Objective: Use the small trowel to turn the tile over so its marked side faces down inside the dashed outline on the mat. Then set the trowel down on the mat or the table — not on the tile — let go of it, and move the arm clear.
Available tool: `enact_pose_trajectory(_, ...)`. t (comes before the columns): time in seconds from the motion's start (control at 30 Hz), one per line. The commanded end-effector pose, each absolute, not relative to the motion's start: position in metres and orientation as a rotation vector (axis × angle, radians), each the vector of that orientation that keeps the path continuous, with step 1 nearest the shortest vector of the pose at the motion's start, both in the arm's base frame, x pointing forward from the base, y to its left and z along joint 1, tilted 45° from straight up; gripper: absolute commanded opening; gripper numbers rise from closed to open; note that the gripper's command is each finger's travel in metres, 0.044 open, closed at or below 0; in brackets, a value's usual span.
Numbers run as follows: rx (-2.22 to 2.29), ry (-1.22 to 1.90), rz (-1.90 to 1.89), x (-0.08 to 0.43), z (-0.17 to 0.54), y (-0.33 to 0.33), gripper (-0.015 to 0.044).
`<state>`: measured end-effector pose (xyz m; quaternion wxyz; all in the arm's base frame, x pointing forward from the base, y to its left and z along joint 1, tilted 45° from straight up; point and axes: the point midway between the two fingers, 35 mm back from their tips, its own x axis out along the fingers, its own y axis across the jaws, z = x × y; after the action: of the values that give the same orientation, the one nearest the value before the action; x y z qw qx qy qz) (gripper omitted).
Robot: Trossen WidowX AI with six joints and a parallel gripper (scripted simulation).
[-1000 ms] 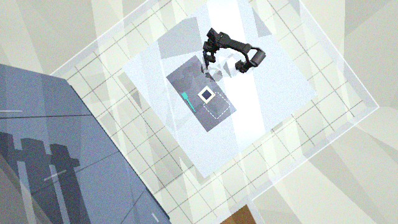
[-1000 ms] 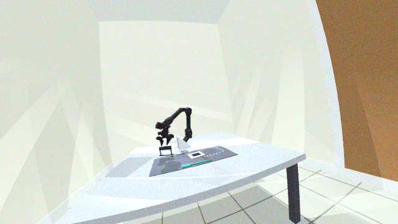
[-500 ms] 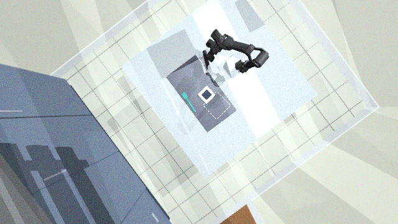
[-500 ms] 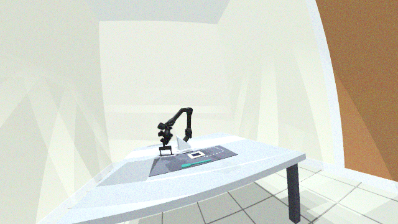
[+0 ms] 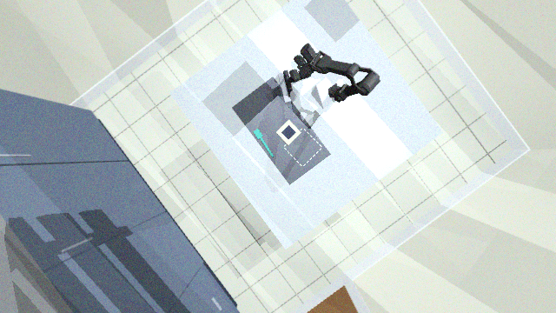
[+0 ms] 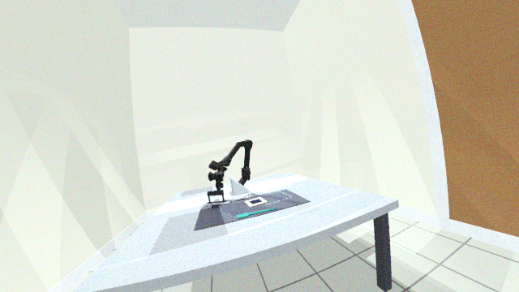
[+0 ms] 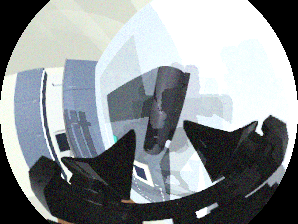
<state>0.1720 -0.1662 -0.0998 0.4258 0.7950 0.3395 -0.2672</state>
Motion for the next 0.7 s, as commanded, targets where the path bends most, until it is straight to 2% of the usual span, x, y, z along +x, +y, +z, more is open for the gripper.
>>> enact_pose_trajectory(0.0,2.131,0.775,-0.733,0.1697,-0.0969,-0.1607,0.03)
enact_pose_trajectory(0.2,2.294,0.684,-0.804,0.1675,-0.0934,-0.155,0.03)
enact_pose_trajectory(0.67,2.297,0.682,-0.809,0.1747,-0.1011,-0.1536,0.03)
